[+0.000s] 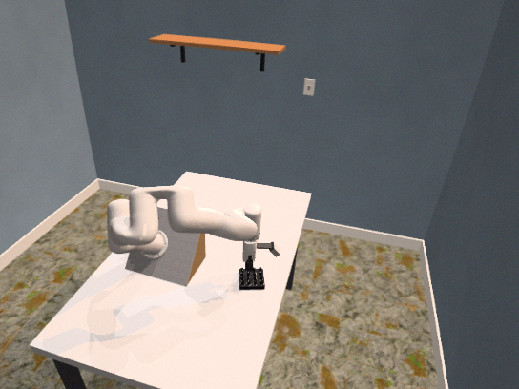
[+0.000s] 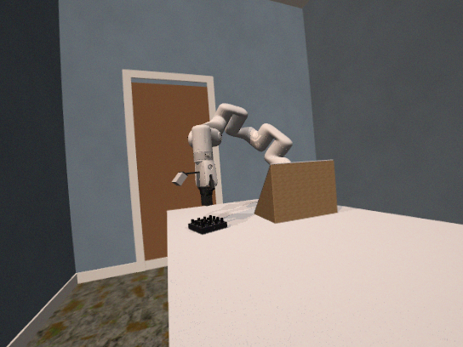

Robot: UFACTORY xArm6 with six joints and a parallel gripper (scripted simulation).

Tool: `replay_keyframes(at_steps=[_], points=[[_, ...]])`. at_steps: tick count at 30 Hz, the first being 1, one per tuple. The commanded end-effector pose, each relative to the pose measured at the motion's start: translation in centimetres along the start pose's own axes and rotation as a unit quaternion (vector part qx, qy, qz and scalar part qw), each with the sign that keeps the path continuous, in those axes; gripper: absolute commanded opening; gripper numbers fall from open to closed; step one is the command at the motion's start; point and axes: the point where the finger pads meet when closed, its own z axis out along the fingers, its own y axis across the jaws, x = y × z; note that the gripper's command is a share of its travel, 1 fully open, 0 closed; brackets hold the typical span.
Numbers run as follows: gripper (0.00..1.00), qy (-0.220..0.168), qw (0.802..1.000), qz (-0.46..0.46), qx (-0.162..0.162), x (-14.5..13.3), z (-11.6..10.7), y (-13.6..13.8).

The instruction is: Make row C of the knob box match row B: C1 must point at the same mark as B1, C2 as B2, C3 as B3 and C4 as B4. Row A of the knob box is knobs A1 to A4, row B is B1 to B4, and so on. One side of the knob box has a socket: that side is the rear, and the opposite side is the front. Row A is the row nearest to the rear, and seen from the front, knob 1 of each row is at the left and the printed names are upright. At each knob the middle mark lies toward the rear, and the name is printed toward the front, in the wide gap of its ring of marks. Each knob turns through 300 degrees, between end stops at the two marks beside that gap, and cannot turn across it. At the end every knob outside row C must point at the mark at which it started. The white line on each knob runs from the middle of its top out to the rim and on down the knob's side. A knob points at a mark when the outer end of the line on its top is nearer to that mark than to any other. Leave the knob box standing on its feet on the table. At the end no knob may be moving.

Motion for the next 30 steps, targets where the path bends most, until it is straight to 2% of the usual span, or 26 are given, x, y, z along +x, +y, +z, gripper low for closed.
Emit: replay_keyframes(at_steps=[1,17,30], points=[[0.19,0.002,1.0,0.001,0.0,0.1,-0.1,0.0],[0.19,0.002,1.0,0.001,0.0,0.1,0.9,0.0],[0.19,0.002,1.0,0.001,0.0,0.1,2.6,0.0]])
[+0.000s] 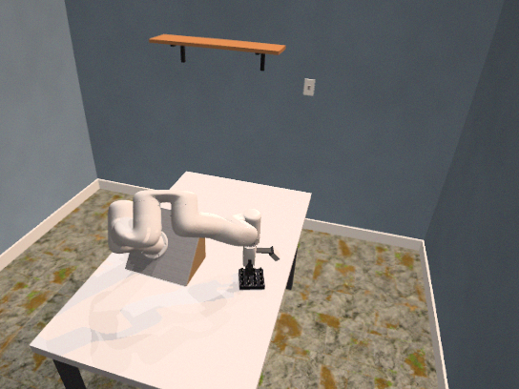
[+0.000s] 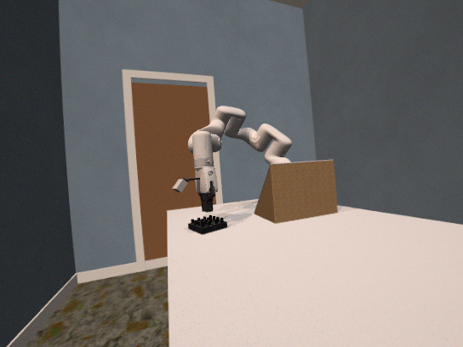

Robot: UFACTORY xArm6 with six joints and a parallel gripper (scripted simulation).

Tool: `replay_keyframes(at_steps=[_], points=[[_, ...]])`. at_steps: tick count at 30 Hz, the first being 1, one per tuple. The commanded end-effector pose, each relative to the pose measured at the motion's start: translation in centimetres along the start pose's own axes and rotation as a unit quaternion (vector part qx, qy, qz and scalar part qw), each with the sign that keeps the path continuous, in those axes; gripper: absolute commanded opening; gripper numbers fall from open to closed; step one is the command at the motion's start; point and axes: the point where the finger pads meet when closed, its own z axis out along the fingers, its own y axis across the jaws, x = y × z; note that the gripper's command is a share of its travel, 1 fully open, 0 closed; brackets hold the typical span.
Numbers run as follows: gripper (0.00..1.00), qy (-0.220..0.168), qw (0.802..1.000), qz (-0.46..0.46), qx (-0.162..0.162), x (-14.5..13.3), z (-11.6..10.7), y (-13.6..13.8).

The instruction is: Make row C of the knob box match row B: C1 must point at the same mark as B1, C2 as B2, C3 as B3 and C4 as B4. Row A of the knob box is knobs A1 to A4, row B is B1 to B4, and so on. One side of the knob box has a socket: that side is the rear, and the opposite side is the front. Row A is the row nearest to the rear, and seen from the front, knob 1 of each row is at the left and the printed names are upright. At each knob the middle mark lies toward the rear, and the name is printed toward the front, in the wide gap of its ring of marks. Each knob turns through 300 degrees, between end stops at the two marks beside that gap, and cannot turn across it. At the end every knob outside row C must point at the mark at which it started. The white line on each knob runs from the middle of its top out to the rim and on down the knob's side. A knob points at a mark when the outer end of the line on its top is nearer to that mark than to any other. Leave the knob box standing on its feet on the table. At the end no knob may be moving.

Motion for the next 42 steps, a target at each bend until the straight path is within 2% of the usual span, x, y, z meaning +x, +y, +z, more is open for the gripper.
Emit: replay_keyframes(at_steps=[1,19,42], points=[[0.19,0.002,1.0,0.001,0.0,0.1,0.4,0.0],[0.19,0.002,1.0,0.001,0.0,0.1,1.8,0.0],[0.19,0.002,1.0,0.001,0.0,0.1,1.9,0.0]])
